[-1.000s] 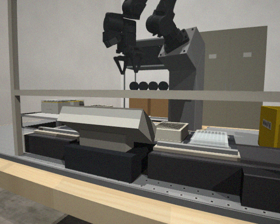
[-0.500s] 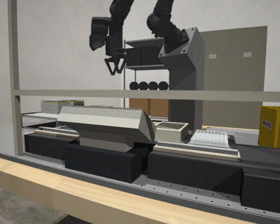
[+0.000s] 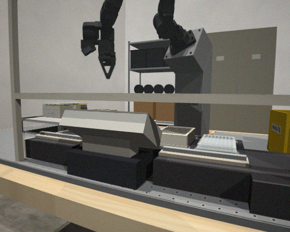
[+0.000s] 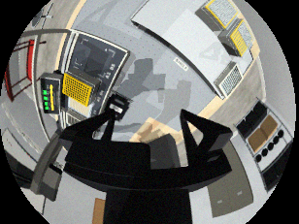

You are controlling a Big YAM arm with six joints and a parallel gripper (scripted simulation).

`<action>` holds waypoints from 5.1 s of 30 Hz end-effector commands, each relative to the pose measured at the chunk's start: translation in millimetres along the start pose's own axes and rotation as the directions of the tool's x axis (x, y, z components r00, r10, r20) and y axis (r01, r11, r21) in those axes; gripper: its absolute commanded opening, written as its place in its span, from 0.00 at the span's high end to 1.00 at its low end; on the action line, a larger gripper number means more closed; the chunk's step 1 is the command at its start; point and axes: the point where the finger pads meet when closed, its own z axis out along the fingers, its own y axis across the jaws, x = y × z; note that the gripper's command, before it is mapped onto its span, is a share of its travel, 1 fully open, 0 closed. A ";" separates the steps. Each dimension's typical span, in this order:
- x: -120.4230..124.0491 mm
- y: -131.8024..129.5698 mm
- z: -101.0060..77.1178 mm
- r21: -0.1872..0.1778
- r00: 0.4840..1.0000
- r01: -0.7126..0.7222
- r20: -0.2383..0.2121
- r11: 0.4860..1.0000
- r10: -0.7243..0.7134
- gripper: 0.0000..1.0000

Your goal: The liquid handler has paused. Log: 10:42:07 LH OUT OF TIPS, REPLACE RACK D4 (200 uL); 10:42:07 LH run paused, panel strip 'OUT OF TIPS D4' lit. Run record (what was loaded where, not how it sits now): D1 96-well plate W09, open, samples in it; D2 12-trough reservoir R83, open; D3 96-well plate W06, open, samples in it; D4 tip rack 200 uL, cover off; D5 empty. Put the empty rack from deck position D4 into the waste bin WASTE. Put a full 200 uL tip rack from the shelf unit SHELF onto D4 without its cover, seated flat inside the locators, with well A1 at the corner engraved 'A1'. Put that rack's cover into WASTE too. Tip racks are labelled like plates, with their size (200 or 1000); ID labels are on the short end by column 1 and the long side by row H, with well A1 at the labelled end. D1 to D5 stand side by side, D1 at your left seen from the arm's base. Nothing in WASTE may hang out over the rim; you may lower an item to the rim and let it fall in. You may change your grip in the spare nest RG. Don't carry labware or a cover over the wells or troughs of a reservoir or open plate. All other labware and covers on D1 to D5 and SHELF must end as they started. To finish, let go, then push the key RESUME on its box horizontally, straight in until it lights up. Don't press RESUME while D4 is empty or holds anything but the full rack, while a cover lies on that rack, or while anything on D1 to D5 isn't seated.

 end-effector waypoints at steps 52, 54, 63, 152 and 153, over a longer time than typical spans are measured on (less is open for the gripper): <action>-199.6 -160.3 -9.9 0.001 0.829 -0.559 0.027 0.829 0.558 0.00; -207.3 -166.9 -10.4 0.001 0.829 -0.559 0.028 0.829 0.558 0.00; -234.3 -190.1 -11.9 0.002 0.829 -0.559 0.029 0.829 0.558 0.00; -224.7 -275.6 61.4 0.004 0.823 -0.567 0.025 0.823 0.567 0.00; -223.4 -279.6 60.9 0.003 0.825 -0.565 0.027 0.825 0.565 0.00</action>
